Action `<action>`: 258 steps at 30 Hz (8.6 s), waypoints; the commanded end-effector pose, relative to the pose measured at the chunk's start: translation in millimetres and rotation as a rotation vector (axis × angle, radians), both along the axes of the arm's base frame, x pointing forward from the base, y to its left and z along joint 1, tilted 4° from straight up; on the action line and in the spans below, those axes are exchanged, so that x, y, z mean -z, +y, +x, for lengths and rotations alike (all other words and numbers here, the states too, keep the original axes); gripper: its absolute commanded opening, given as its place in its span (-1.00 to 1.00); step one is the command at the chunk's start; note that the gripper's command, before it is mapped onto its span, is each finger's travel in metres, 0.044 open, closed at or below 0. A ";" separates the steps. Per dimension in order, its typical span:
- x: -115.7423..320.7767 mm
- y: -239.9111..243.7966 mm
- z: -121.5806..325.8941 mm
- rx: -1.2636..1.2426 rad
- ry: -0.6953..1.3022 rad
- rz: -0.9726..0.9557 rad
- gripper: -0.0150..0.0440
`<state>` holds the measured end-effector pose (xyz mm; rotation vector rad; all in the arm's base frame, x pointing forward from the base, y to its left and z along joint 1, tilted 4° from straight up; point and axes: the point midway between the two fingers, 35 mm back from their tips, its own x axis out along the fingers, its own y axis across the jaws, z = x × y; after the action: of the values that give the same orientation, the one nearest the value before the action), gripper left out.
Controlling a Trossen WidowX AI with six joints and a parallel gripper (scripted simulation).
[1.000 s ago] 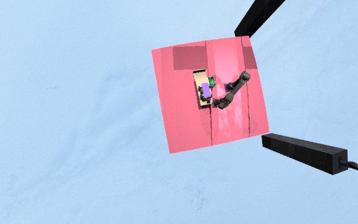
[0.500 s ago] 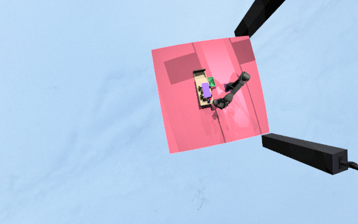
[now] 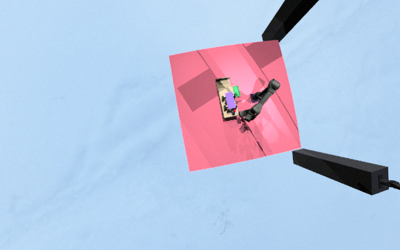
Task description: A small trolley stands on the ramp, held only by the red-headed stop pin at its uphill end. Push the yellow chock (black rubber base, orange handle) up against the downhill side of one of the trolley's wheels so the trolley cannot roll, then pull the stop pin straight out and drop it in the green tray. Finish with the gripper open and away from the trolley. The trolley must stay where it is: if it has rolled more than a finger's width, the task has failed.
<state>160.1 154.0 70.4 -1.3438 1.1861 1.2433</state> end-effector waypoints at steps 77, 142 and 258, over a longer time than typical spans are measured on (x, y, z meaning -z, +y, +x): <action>-124.9 8.5 -0.5 1.062 -0.071 0.035 -0.49; -124.8 8.6 -0.4 3.155 -0.187 0.089 -0.49; -128.3 -283.9 78.5 3.934 -0.182 0.073 -0.49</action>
<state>237.6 -129.8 197.1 -2.5632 -1.3293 2.5729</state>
